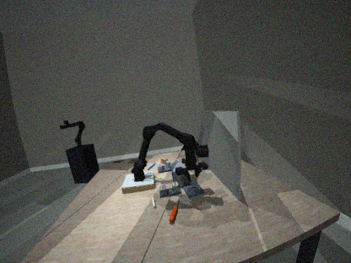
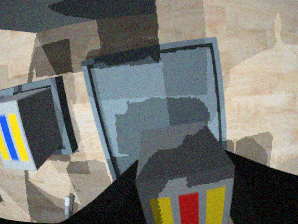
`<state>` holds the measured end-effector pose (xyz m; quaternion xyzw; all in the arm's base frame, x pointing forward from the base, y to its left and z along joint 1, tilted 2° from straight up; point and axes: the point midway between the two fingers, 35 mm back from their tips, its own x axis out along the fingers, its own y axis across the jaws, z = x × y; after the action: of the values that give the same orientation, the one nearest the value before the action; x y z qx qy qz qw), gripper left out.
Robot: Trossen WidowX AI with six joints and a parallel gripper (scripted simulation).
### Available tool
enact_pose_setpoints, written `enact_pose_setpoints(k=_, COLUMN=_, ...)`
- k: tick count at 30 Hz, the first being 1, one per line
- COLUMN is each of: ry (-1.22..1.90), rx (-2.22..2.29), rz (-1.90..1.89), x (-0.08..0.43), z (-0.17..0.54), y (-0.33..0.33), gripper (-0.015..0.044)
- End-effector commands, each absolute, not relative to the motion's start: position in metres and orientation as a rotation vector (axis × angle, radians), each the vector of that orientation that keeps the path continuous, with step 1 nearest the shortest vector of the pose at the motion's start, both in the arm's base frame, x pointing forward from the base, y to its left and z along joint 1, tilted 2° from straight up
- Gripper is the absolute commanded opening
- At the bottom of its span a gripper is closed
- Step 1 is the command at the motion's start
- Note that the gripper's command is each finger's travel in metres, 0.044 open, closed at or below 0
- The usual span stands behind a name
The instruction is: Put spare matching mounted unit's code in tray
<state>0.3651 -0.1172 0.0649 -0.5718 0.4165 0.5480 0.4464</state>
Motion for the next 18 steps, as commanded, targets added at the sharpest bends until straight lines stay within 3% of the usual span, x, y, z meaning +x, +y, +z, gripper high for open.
enact_pose_setpoints(k=1, ry=1.029, rx=-1.412, rz=1.355, x=0.365, z=0.062, y=-0.116, gripper=0.0000)
enact_pose_setpoints(k=18, ry=1.029, rx=-1.412, rz=1.355, x=0.364, z=0.049, y=-0.115, gripper=0.0000)
